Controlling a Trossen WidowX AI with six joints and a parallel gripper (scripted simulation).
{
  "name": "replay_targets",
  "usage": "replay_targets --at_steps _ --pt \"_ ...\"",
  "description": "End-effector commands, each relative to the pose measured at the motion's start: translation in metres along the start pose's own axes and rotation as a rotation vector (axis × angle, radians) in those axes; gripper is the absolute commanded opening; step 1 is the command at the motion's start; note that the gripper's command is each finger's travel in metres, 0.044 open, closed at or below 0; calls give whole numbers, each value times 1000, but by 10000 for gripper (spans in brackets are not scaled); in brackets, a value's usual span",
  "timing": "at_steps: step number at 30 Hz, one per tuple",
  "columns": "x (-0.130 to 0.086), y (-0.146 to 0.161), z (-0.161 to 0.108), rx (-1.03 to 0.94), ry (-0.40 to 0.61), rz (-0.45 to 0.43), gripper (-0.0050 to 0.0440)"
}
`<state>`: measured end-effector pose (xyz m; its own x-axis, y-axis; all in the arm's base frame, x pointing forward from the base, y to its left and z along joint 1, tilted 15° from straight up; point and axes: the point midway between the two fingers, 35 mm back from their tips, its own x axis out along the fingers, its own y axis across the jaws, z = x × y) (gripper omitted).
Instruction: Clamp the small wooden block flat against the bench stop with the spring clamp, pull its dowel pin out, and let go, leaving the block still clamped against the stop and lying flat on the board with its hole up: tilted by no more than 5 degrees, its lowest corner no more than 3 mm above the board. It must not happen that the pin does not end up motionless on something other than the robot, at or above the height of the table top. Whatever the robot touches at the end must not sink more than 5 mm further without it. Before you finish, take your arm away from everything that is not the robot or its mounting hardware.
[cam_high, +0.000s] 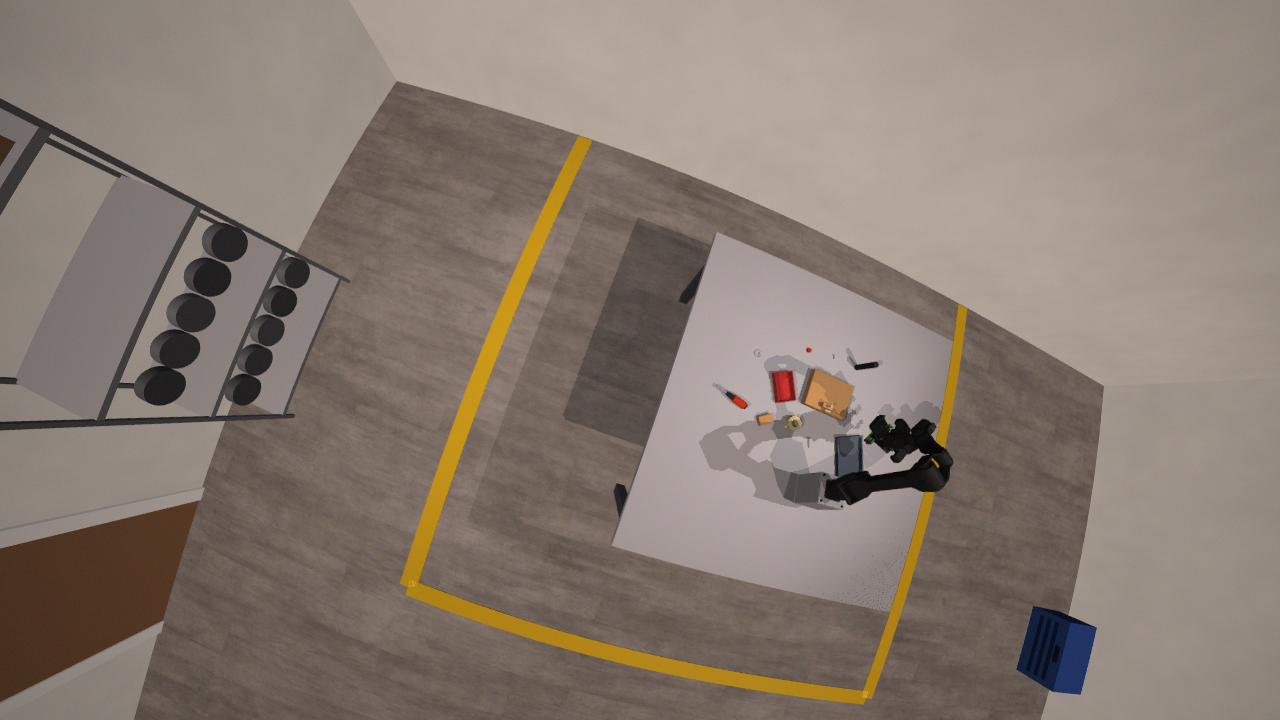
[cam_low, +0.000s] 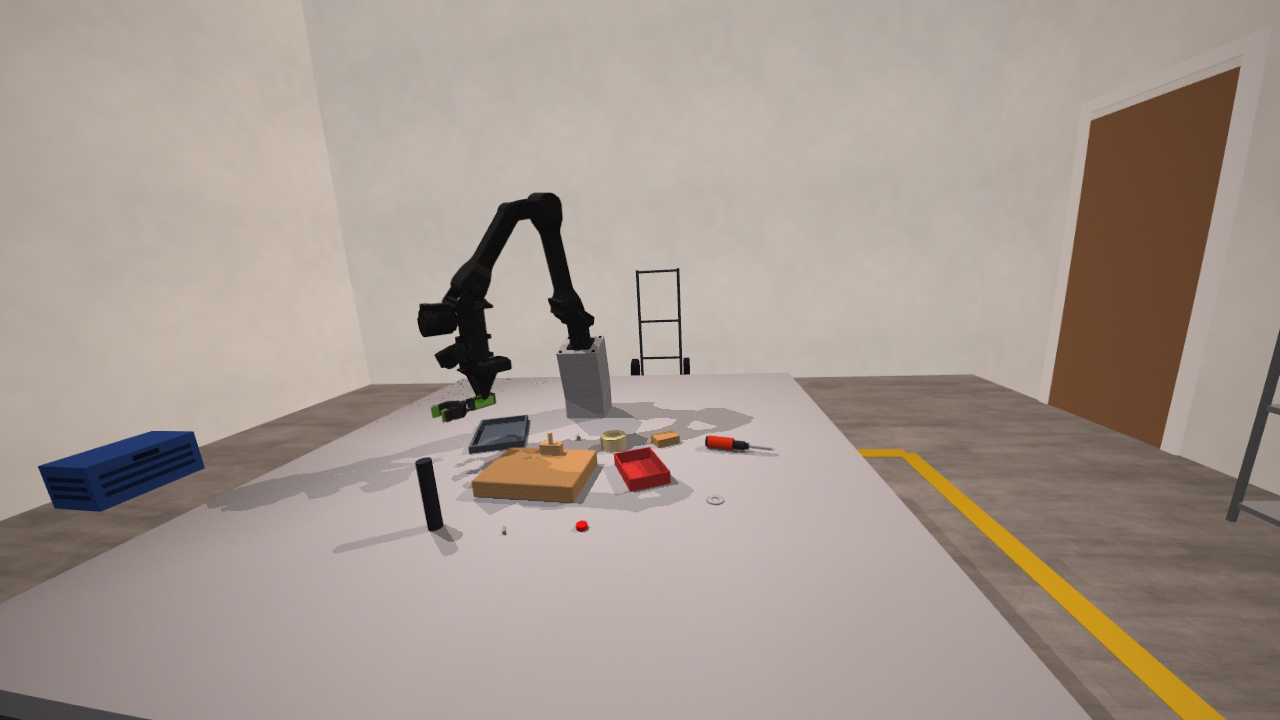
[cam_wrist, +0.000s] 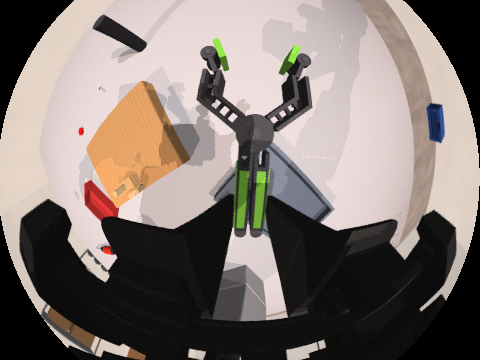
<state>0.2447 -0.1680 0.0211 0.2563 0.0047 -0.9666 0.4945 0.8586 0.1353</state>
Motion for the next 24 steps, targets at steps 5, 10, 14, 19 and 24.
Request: replay_targets --at_steps 5,10,14,19,24 --pt "1 1 1 -63 4 -2 0" --pt "1 2 2 -106 4 -2 0" --pt "1 3 2 -131 4 -2 0" --pt "1 3 3 -165 4 -2 0" --pt "1 4 3 -208 4 -2 0"
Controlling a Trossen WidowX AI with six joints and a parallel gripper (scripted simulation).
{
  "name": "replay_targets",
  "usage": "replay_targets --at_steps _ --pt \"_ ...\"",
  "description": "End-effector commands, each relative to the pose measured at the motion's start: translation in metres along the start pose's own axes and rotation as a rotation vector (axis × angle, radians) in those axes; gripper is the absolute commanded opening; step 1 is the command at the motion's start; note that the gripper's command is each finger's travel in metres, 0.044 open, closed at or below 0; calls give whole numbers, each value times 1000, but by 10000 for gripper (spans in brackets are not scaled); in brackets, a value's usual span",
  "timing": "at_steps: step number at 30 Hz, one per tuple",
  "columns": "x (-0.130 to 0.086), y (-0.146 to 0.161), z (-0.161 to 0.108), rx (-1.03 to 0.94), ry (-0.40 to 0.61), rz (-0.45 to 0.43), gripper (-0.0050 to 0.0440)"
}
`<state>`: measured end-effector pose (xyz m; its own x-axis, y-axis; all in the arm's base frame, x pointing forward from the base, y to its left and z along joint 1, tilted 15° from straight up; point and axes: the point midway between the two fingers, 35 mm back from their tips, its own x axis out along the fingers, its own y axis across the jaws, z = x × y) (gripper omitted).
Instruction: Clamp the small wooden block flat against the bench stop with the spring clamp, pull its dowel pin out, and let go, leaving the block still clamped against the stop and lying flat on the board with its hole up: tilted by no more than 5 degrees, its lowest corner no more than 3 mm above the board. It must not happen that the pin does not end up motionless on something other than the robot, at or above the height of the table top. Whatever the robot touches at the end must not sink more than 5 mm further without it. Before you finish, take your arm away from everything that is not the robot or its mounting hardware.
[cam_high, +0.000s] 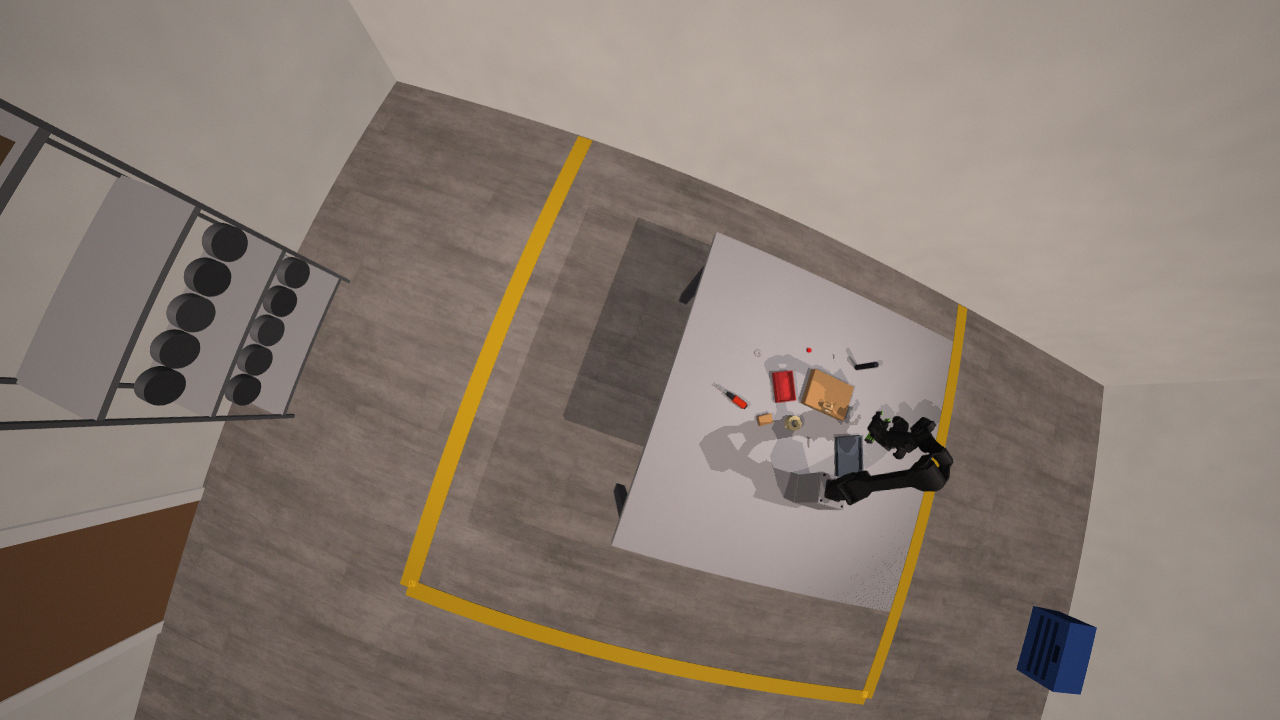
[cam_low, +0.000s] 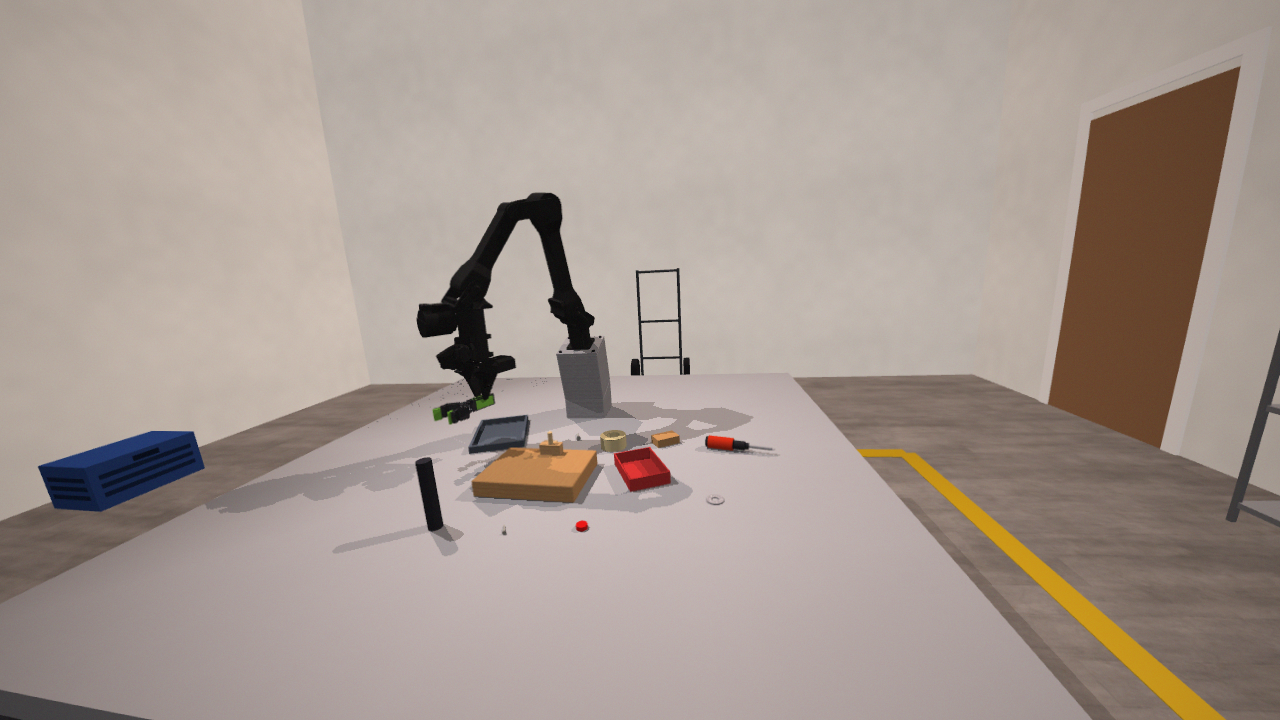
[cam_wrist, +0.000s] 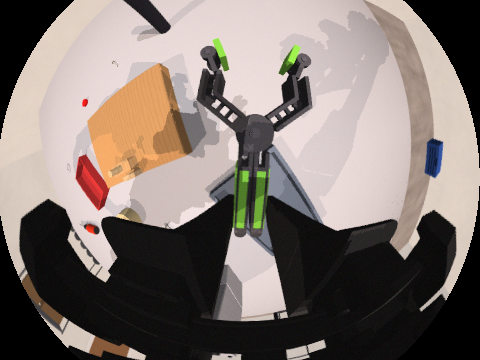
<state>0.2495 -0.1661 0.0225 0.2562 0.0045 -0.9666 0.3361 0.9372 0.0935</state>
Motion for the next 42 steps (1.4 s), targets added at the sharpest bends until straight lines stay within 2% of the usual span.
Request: replay_targets --at_steps 1,42 --pt "1 0 0 -34 5 -1 0" --pt "1 7 7 -332 5 -1 0"
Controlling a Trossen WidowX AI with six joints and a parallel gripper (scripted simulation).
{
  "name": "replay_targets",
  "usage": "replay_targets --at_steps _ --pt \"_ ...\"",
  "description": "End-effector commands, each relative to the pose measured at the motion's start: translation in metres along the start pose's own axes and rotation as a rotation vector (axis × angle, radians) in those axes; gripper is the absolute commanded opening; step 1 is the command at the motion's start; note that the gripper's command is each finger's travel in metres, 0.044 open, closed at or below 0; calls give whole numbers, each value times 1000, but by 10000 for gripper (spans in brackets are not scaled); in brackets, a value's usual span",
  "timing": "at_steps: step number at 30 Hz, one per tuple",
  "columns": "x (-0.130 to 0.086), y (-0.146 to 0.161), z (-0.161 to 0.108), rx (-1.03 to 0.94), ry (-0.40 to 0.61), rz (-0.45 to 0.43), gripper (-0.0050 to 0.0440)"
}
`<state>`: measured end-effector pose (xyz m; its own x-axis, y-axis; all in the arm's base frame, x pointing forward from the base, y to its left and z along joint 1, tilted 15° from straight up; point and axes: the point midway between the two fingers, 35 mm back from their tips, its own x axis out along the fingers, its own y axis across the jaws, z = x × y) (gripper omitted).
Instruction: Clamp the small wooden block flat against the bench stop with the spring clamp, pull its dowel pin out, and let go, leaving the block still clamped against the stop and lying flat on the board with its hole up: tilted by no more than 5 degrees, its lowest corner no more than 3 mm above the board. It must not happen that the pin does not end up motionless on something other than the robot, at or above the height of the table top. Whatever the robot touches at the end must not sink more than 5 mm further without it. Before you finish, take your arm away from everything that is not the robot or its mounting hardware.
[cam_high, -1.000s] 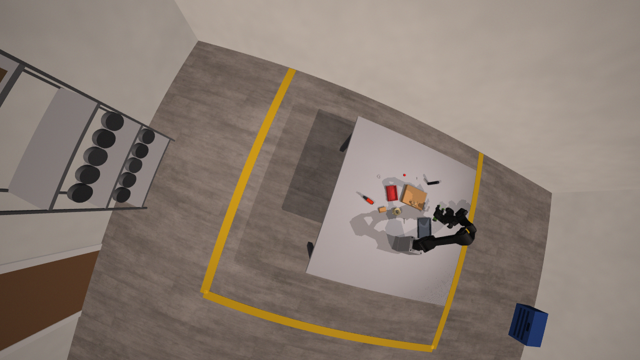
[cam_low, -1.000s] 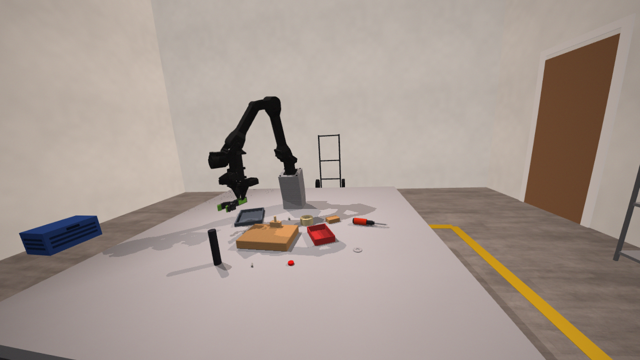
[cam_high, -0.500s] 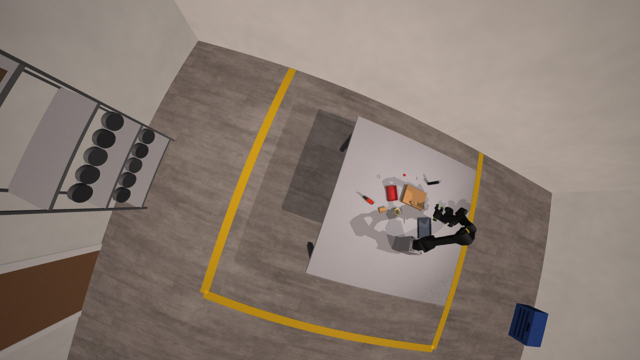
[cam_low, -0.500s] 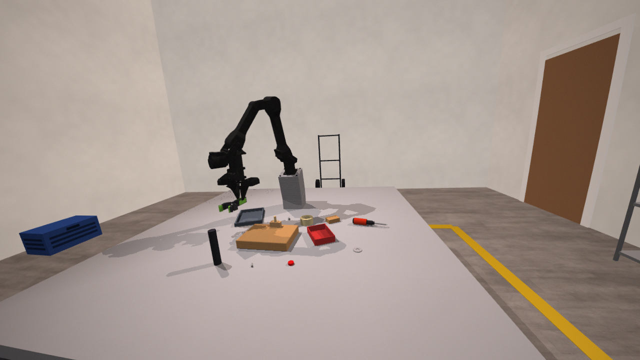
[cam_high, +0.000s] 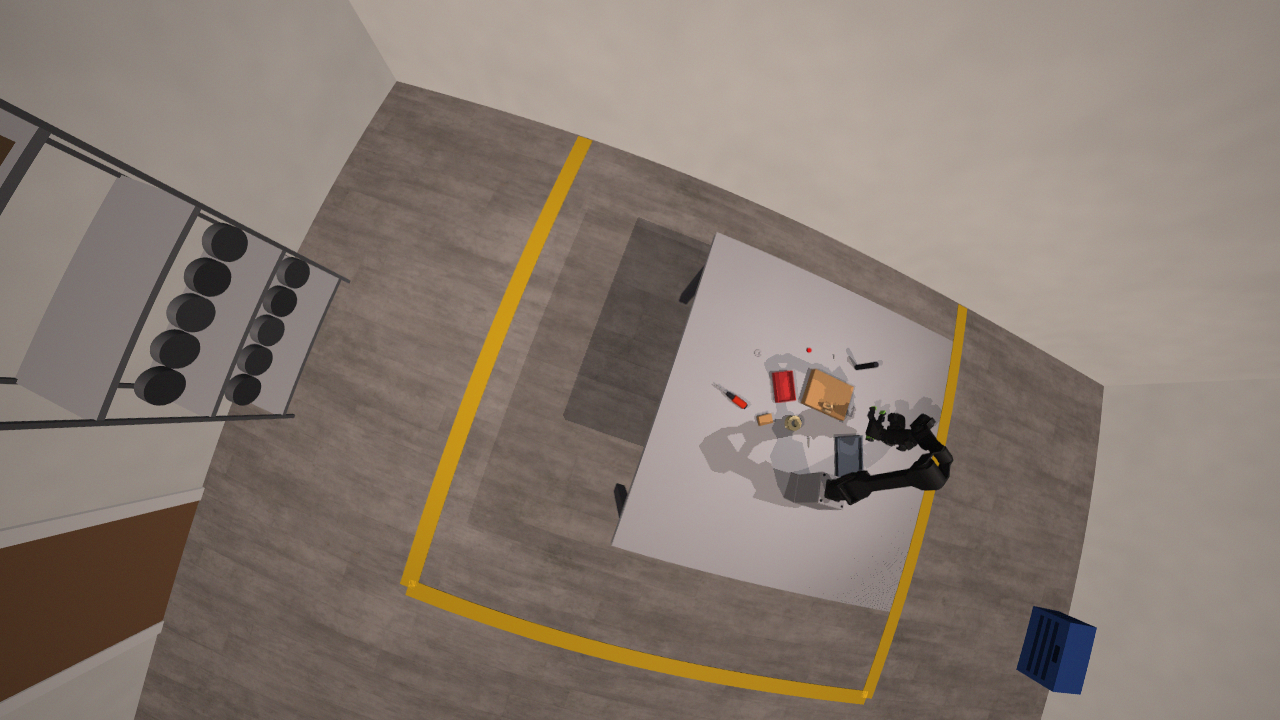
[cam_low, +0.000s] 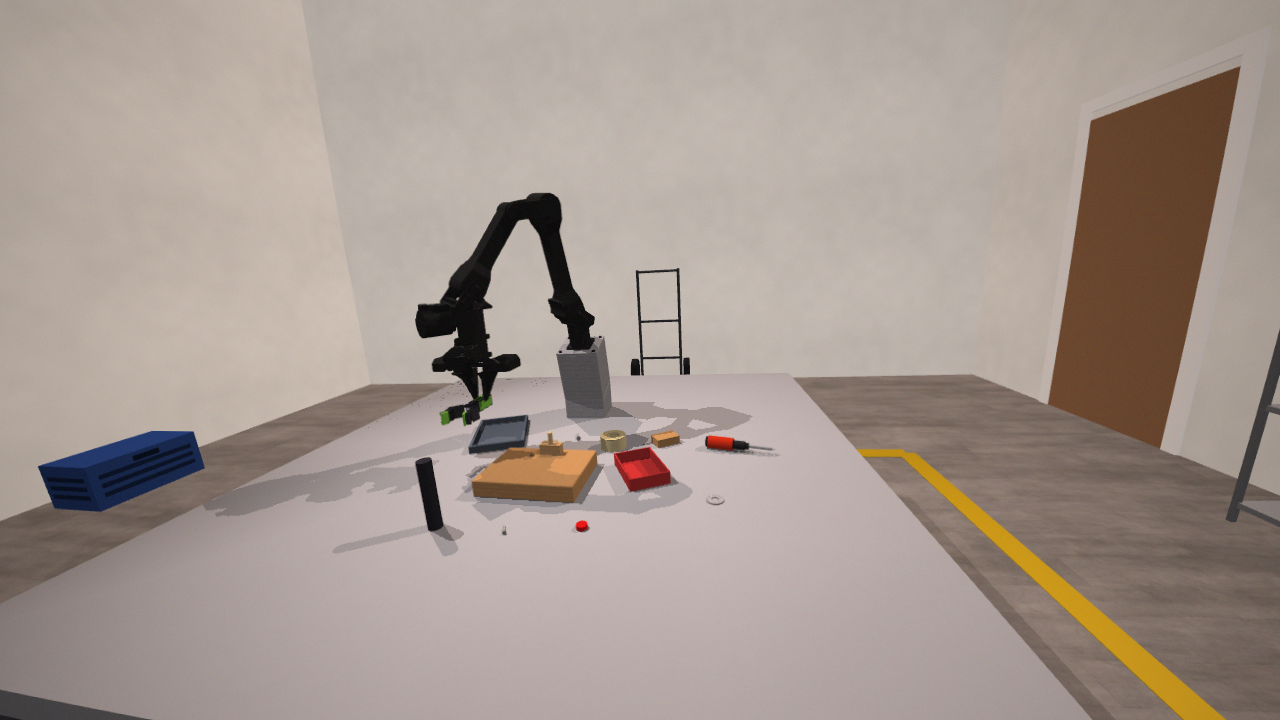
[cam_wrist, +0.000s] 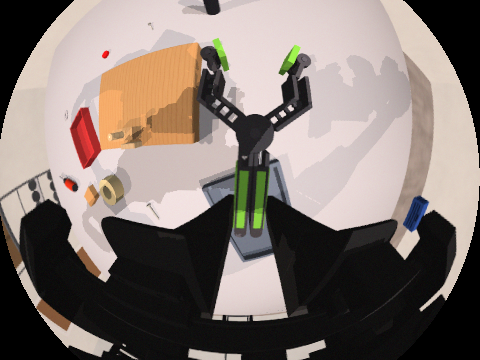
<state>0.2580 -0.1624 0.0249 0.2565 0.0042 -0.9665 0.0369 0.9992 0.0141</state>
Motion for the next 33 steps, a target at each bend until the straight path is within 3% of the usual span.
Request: replay_targets --at_steps 1,33 --pt "1 0 0 -24 5 0 0" --pt "1 4 7 -271 5 1 0"
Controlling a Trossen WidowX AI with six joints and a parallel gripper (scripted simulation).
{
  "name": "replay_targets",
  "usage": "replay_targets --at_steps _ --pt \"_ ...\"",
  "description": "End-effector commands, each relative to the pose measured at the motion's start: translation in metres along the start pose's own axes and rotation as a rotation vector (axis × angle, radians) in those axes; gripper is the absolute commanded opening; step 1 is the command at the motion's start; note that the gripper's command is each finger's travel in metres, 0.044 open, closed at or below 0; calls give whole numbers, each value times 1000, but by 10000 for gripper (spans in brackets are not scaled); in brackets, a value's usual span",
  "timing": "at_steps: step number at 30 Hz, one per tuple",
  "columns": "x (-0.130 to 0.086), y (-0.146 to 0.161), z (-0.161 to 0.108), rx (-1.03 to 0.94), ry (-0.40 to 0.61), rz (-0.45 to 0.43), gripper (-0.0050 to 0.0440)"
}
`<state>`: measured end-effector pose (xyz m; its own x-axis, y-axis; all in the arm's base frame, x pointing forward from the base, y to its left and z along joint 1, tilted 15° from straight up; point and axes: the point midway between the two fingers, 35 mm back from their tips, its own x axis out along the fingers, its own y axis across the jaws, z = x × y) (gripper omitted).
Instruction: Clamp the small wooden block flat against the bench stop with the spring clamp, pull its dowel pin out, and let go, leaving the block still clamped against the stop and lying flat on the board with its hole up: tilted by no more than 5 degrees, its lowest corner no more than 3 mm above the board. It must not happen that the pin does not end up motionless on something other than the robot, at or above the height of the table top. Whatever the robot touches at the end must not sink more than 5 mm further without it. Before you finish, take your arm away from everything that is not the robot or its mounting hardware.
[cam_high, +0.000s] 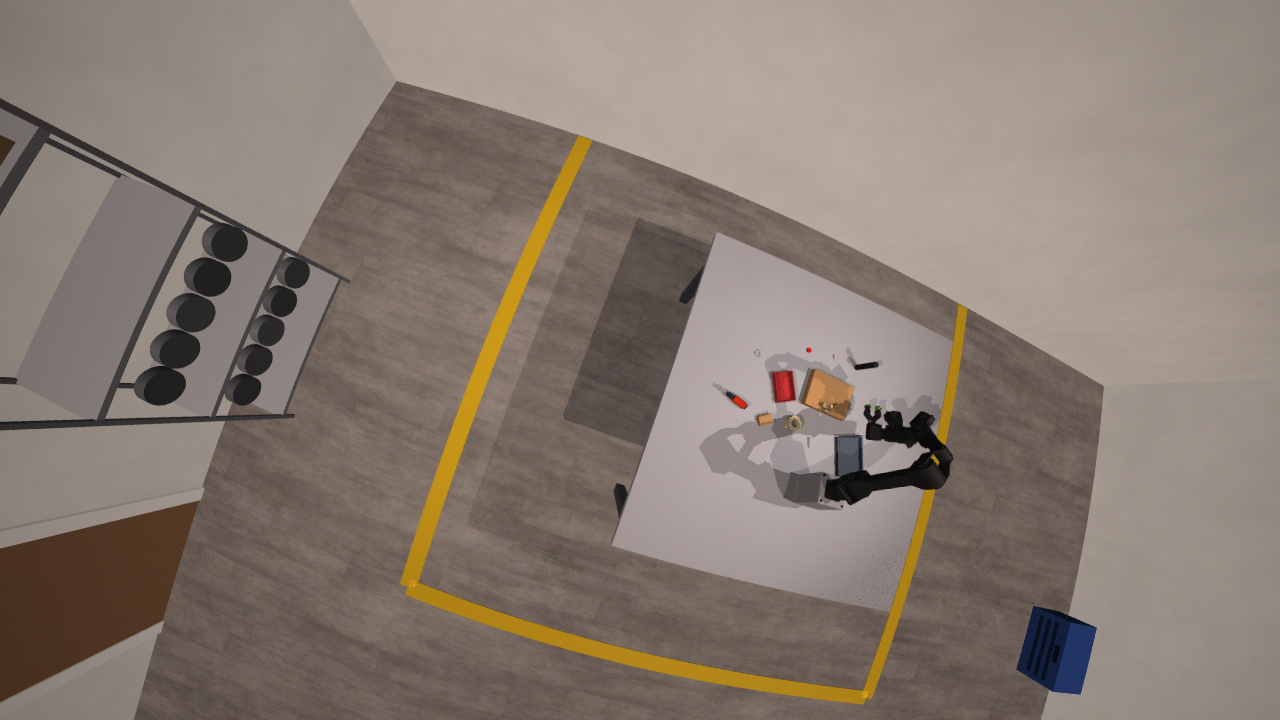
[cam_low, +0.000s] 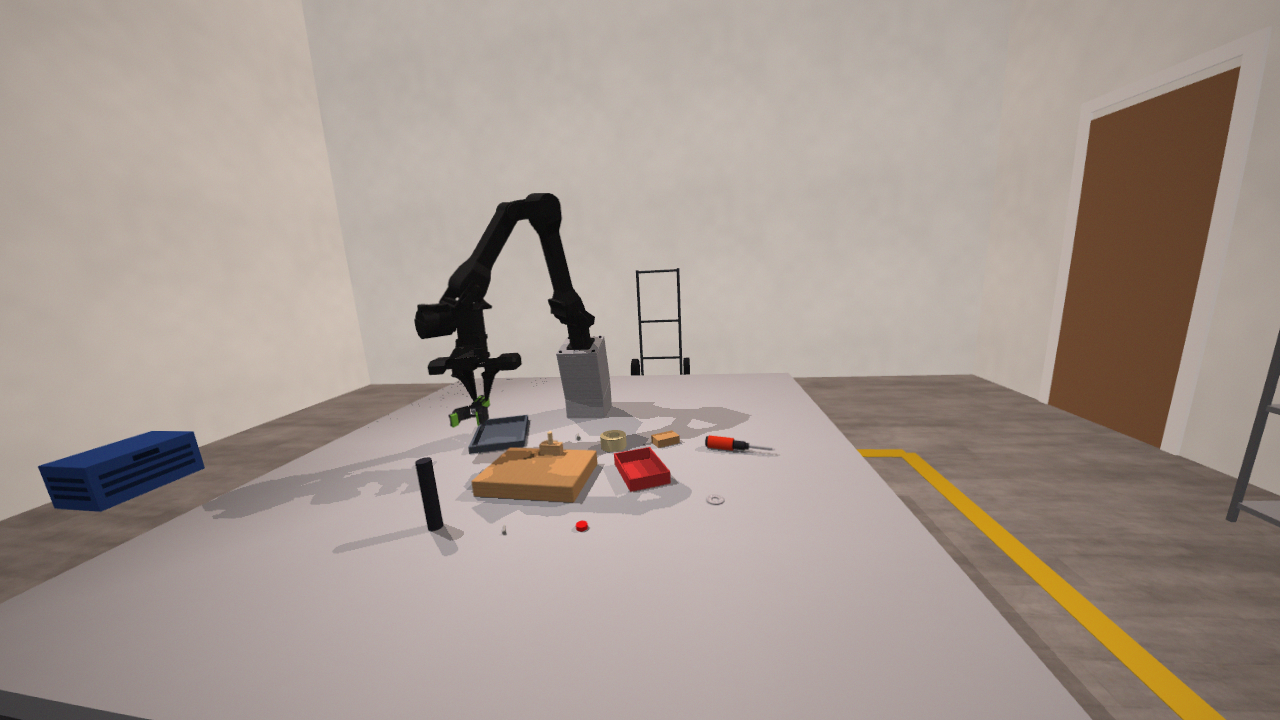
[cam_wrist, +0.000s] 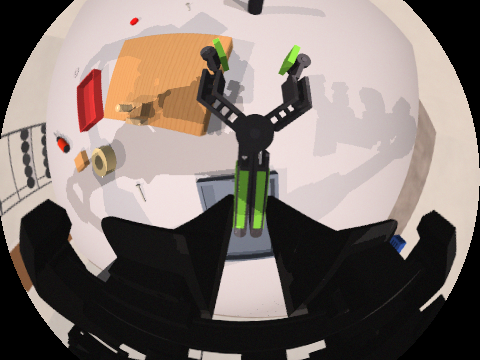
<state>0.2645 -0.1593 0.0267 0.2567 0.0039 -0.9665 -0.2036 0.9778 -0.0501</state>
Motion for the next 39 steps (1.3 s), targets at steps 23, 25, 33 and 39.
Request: replay_targets --at_steps 23,25,33,39 --pt "1 1 5 -190 4 2 0" --pt "1 2 6 -207 4 2 0" --pt "1 2 8 -275 4 2 0" --pt "1 2 9 -309 4 2 0"
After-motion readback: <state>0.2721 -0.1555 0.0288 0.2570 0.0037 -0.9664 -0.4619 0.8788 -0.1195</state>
